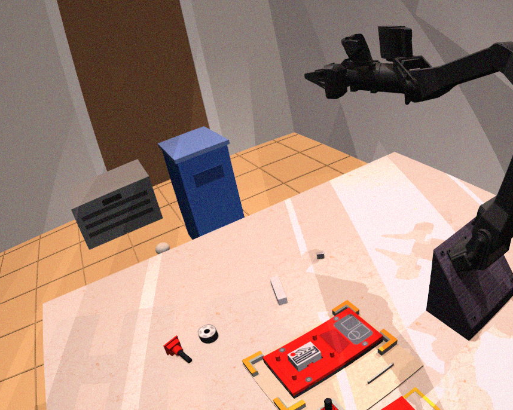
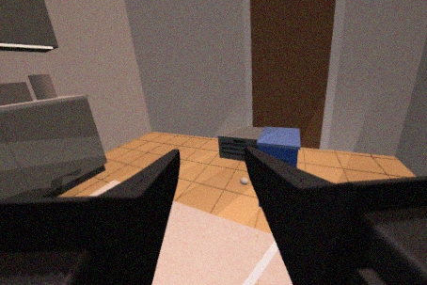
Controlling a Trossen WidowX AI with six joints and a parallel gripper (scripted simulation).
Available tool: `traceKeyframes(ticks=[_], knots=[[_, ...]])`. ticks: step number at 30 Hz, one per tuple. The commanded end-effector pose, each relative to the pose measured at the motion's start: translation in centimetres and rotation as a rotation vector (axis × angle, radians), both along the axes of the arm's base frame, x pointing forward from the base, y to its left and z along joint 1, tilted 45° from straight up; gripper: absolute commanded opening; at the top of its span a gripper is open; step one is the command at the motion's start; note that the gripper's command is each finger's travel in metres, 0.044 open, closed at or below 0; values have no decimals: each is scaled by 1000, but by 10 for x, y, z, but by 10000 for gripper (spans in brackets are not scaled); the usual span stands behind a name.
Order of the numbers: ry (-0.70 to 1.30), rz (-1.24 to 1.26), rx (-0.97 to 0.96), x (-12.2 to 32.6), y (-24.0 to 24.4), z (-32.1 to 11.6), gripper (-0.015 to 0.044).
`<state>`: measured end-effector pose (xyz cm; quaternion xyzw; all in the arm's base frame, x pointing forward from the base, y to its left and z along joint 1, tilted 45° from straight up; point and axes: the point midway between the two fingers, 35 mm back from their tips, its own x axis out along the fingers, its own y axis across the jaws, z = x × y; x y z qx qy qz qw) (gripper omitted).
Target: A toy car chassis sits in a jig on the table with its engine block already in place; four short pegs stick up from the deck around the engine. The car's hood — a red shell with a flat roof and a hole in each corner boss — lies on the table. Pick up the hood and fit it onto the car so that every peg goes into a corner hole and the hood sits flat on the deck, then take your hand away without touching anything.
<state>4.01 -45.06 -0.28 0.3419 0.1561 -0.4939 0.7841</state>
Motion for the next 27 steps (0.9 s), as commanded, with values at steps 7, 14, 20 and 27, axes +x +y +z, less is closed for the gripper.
traceKeyframes(ticks=[7, 14, 20, 27], knots=[[-5, 159, 29, 61, 19, 6, 405], [-22, 349, 139, 136, 58, 6, 440], [-21, 565, 298, 212, 126, 7, 440], [38, 863, 455, 279, 228, 19, 440]])
